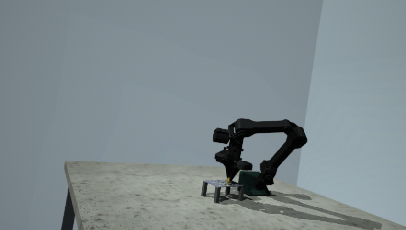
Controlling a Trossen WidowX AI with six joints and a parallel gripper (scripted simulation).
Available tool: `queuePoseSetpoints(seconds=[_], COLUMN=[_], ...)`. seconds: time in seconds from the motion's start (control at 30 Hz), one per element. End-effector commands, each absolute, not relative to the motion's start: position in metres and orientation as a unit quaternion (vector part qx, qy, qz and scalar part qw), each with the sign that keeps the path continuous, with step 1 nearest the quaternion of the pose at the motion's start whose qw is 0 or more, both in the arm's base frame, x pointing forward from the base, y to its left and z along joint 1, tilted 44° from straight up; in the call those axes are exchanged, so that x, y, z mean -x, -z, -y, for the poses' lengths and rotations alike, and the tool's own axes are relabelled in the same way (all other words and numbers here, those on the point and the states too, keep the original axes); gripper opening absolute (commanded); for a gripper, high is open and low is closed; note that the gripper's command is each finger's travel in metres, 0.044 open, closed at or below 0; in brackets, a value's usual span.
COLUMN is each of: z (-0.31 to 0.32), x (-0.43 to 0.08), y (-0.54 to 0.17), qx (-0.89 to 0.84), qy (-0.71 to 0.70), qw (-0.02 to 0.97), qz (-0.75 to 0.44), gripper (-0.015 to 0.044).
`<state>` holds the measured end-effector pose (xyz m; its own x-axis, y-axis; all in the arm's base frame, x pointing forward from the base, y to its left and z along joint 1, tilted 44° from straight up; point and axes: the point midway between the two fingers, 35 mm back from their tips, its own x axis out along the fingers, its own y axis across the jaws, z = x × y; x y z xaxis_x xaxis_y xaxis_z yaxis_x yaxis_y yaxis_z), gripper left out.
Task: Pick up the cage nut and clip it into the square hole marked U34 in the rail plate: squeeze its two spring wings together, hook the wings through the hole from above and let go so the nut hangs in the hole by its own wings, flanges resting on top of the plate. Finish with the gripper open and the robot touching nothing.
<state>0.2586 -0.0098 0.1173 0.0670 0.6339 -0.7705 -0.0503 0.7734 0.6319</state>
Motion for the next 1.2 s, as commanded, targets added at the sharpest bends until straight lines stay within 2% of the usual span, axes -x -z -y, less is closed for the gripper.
queuePoseSetpoints(seconds=[0.0,1.17], z=[0.0098,0.0128], x=[-0.2588,-0.2591], y=[-0.1170,-0.1133], qx=[-0.231,-0.248], qy=[-0.249,-0.268], qw=[0.693,0.686], qz=[-0.636,-0.629], gripper=[0.0027,0.0027])
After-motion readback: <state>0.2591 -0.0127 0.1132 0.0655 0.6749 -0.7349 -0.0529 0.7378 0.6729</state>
